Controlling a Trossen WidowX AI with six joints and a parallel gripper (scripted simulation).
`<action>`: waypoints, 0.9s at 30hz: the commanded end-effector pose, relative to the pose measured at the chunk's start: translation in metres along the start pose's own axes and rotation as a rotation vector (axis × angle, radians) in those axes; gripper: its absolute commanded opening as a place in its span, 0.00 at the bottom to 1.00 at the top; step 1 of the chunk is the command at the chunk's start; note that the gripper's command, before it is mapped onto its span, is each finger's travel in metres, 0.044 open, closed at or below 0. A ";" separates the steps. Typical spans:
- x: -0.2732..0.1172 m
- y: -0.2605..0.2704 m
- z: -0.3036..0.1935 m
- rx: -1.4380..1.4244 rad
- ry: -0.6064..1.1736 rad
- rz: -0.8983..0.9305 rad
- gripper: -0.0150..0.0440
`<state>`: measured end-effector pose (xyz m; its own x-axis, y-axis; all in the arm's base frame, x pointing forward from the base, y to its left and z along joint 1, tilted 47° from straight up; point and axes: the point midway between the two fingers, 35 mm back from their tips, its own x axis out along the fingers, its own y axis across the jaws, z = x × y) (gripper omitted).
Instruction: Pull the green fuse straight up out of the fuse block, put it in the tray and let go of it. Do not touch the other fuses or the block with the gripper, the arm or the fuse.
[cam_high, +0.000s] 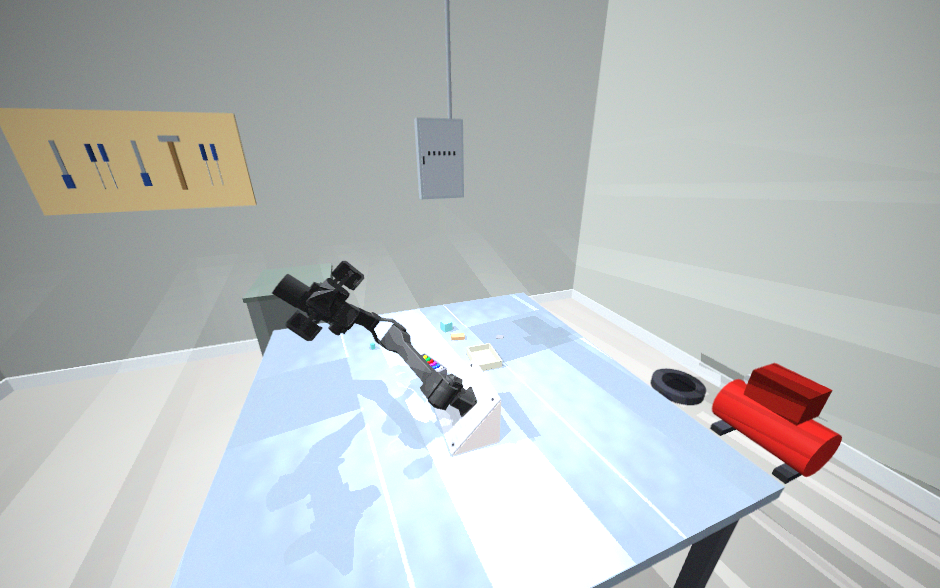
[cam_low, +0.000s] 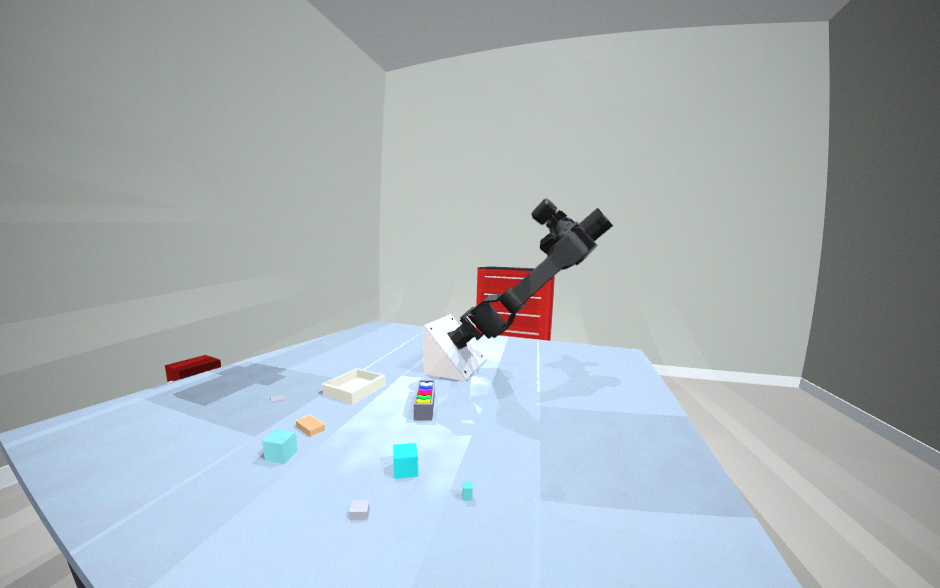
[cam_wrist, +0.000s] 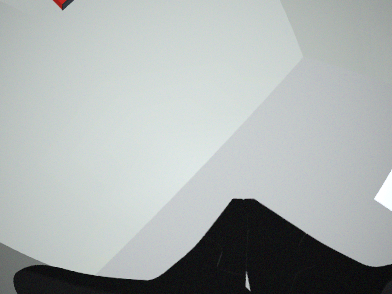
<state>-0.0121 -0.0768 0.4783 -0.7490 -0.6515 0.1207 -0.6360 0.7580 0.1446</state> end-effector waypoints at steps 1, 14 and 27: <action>0.001 0.000 0.000 -0.003 -0.004 -0.009 0.30; 0.086 -0.052 0.050 -0.290 -0.143 -0.741 0.37; 0.063 -0.201 0.114 -0.674 0.013 -1.572 0.37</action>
<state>0.0048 -0.2477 0.3752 0.3064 -0.8407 -0.4464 -0.7111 -0.5139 0.4798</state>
